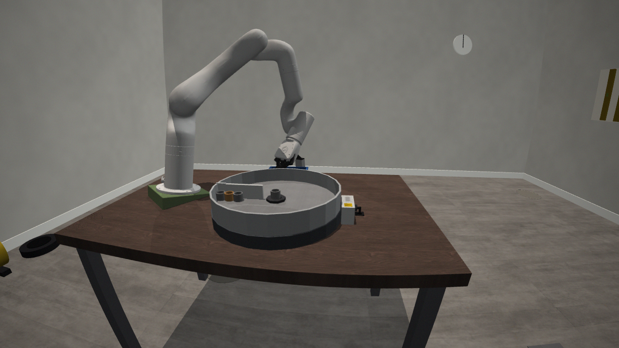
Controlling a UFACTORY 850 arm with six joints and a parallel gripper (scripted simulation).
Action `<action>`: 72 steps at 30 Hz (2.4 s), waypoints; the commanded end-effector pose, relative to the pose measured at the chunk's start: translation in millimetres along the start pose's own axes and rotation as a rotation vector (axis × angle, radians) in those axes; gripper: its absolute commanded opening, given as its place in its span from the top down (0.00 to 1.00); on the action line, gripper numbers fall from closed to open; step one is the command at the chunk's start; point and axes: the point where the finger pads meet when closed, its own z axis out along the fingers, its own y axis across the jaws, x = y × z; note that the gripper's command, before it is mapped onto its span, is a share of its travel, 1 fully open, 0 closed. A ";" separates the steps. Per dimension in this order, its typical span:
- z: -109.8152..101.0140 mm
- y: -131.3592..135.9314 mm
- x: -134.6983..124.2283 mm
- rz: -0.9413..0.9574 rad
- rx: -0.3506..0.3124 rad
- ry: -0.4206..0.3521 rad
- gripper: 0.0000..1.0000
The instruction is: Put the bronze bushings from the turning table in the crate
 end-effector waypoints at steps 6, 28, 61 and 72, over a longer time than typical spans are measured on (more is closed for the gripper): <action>-0.8 0.3 0.2 0.000 0.000 0.001 0.88; -0.8 0.3 0.2 0.000 0.000 0.001 0.88; -70.7 0.2 -58.5 0.000 0.000 0.001 0.88; -79.8 0.2 -66.2 0.000 0.000 0.001 0.88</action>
